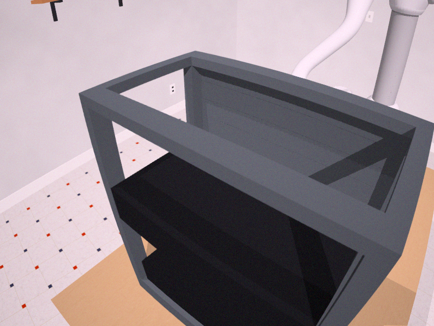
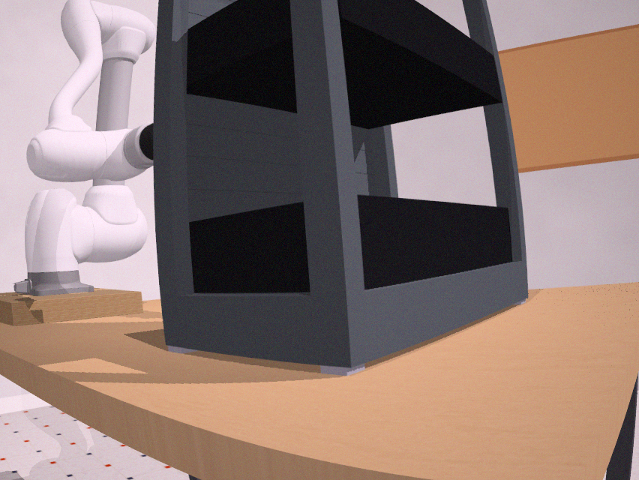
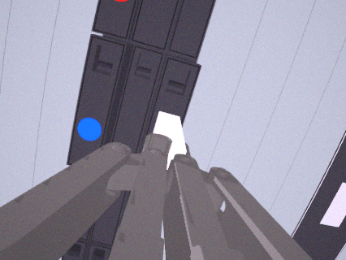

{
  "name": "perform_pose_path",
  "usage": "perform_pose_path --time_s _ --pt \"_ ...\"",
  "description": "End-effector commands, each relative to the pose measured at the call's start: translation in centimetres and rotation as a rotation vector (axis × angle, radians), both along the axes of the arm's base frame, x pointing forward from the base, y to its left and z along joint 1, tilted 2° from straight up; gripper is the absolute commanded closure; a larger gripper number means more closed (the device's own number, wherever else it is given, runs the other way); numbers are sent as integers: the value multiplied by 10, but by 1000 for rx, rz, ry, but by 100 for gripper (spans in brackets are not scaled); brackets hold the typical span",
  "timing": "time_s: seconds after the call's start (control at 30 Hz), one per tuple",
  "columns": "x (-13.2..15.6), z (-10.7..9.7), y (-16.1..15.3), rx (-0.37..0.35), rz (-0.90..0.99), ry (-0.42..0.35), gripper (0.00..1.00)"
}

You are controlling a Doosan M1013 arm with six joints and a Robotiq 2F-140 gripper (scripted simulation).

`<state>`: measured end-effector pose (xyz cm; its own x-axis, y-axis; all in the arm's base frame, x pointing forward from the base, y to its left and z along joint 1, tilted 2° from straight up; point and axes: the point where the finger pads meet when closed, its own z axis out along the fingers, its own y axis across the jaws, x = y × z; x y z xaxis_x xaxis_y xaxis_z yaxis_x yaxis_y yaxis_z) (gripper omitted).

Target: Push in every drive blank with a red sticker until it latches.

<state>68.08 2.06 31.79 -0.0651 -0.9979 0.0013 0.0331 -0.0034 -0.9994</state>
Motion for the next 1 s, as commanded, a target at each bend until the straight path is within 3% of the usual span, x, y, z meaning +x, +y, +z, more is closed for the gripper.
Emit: perform_pose_path --time_s 0.0,0.97 --pt "0 0 0 0 0 0 100" --pt "11 0 -1 0 0 0 100"
